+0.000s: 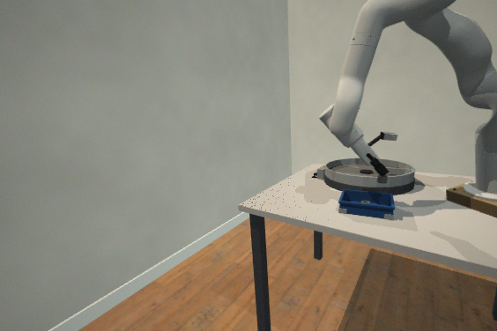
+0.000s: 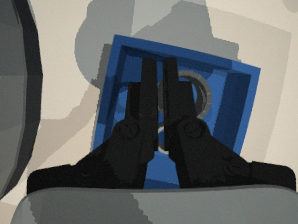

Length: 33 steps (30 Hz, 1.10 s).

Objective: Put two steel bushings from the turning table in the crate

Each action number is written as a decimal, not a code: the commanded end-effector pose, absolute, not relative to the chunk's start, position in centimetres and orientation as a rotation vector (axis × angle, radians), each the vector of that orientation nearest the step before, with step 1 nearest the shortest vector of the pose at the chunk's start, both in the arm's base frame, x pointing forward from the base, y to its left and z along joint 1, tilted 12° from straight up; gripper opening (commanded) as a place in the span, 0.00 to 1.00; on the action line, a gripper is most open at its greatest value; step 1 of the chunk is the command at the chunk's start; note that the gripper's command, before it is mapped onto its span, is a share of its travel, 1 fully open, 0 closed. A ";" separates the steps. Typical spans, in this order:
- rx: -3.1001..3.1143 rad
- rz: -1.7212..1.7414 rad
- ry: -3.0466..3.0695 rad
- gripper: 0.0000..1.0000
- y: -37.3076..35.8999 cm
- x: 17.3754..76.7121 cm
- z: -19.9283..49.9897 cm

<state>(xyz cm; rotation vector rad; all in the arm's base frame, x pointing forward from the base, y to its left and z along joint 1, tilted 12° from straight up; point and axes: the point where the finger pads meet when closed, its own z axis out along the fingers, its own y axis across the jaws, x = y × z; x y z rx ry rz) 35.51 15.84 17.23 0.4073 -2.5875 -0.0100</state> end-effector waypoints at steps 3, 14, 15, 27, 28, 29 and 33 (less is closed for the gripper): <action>0.407 -0.009 -2.588 0.00 16.5 35.8 17.4; 0.407 -0.009 -2.588 0.00 16.5 35.8 17.3; 0.407 -0.009 -2.588 0.00 16.5 35.8 17.3; 0.407 -0.009 -2.588 0.00 17.3 36.6 12.1; 0.407 -0.009 -2.588 0.00 17.3 36.6 11.8; 0.407 -0.009 -2.588 0.00 17.3 36.7 11.5; 0.407 -0.009 -2.588 0.00 17.4 36.7 11.4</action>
